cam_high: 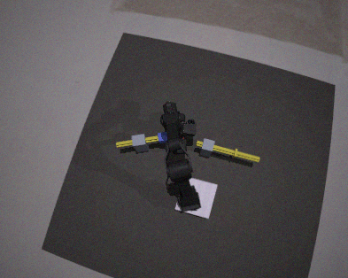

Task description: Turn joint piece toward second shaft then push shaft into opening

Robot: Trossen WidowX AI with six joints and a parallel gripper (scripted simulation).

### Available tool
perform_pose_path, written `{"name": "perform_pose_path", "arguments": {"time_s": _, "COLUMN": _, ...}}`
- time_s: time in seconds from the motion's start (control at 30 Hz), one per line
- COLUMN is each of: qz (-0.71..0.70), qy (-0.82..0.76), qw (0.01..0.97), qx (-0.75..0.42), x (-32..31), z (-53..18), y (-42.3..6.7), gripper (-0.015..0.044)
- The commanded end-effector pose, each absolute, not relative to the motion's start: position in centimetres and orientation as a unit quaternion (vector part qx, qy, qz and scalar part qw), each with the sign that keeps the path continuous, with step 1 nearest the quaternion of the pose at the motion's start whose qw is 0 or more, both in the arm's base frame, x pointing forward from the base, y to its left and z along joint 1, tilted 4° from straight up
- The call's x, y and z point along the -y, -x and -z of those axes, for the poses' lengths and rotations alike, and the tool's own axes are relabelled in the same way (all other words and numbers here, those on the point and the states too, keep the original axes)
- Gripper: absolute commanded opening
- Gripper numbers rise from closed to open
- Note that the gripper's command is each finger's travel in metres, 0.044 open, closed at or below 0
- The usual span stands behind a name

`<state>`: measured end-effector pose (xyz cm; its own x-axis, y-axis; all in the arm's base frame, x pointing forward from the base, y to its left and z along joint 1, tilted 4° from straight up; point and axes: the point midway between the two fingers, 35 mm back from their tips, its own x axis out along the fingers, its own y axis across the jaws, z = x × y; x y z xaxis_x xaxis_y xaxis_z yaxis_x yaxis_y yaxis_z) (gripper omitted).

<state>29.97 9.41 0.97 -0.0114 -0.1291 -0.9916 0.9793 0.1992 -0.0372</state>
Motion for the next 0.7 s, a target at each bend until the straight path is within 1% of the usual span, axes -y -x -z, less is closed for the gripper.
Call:
{"name": "perform_pose_path", "arguments": {"time_s": 0.0, "qz": 0.488, "qy": -0.408, "qw": 0.573, "qx": -0.517, "x": -9.38, "z": -1.00, "y": -29.94, "gripper": 0.0000}}
{"name": "perform_pose_path", "arguments": {"time_s": 0.67, "qz": 0.487, "qy": -0.409, "qw": 0.572, "qx": -0.518, "x": -9.39, "z": -0.99, "y": -29.94, "gripper": 0.0000}}
